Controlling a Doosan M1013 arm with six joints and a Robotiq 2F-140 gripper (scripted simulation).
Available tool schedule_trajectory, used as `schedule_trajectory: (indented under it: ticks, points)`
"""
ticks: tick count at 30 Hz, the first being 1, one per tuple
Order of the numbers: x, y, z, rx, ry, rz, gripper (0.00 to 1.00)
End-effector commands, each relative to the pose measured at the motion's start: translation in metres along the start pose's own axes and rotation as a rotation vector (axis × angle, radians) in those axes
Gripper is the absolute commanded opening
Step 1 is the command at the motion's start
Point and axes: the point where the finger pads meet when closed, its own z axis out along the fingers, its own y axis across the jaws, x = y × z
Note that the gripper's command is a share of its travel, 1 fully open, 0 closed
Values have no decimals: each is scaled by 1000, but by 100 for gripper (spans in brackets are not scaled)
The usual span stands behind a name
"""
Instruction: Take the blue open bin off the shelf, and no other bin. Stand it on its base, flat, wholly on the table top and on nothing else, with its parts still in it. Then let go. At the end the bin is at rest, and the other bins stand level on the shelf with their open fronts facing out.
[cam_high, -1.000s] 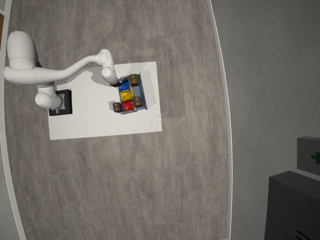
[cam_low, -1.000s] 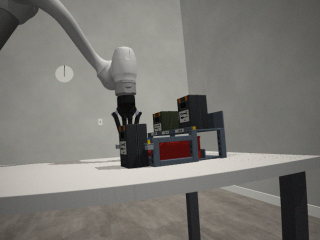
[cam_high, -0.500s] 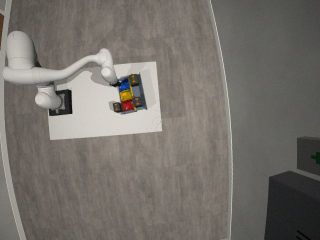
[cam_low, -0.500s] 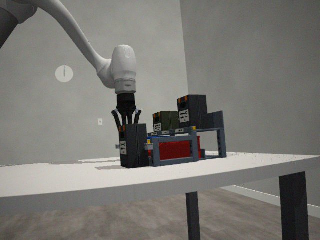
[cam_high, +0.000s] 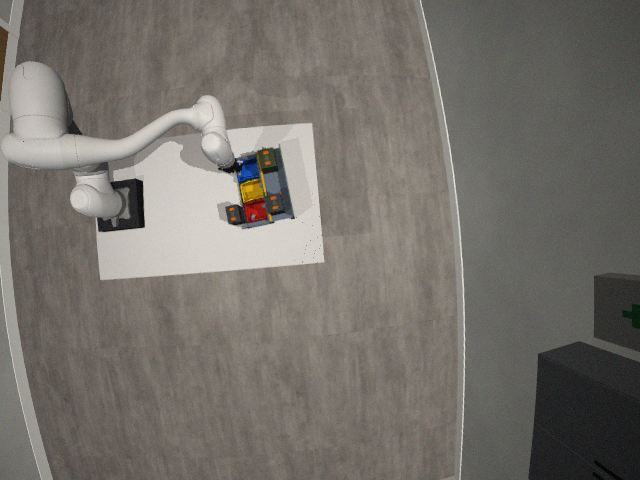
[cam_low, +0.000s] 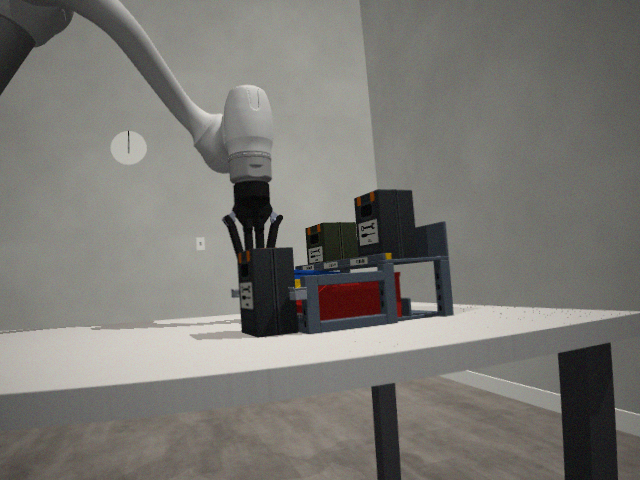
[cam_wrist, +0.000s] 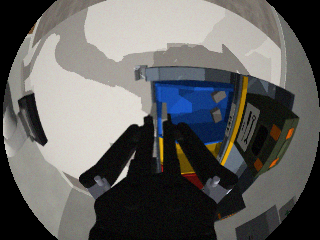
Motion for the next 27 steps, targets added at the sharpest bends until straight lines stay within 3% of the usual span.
schedule_trajectory:
  ticks: [1,9,14,27]
  points:
    - [0,1,-1,-2,0,0,0]
    - [0,1,-1,-2,0,0,0]
    - [0,-30,0,-2,0,0,0]
    - [0,-36,0,-1,0,0,0]
